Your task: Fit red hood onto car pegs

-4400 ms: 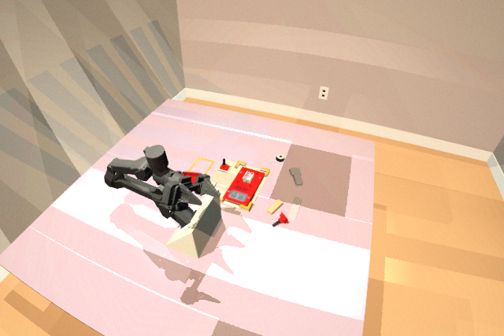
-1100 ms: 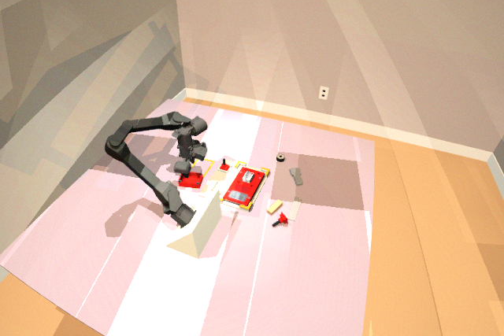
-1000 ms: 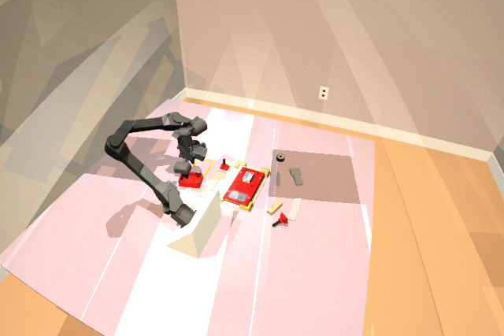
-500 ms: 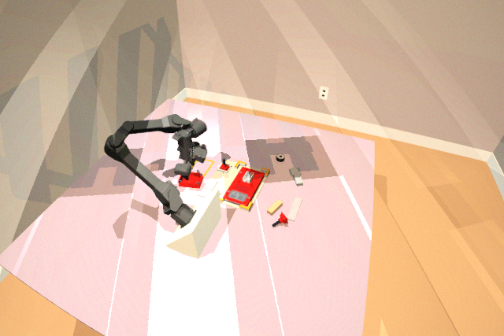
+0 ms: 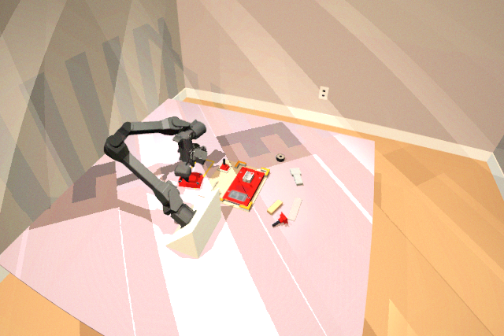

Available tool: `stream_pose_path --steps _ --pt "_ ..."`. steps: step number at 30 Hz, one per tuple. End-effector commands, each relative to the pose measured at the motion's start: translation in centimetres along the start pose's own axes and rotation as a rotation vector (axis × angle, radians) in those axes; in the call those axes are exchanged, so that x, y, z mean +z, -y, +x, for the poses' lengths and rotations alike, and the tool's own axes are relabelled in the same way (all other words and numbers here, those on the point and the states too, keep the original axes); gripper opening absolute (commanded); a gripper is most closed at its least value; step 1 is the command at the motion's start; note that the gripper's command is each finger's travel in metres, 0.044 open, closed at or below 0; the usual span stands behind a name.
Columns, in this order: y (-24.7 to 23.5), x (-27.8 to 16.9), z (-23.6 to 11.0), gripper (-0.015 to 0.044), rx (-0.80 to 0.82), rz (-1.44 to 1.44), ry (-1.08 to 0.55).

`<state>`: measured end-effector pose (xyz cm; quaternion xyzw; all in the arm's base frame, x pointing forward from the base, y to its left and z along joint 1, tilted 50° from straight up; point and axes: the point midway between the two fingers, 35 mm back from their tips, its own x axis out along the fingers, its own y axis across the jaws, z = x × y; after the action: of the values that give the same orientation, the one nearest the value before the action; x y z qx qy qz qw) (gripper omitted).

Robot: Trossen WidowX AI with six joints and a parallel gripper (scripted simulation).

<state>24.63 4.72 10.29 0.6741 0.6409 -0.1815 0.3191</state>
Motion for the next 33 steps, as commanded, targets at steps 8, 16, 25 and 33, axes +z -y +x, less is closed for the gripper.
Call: stream_pose_path --steps 8,16,25,33 --pt "0.0 -0.2 0.7 0.044 -0.001 0.005 -0.007" --pt "0.0 -0.2 1.2 0.044 0.0 0.005 -0.009" --pt "0.0 -0.2 1.5 0.044 0.0 0.005 -0.009" --pt "0.0 -0.2 1.9 0.044 0.0 0.005 -0.009"
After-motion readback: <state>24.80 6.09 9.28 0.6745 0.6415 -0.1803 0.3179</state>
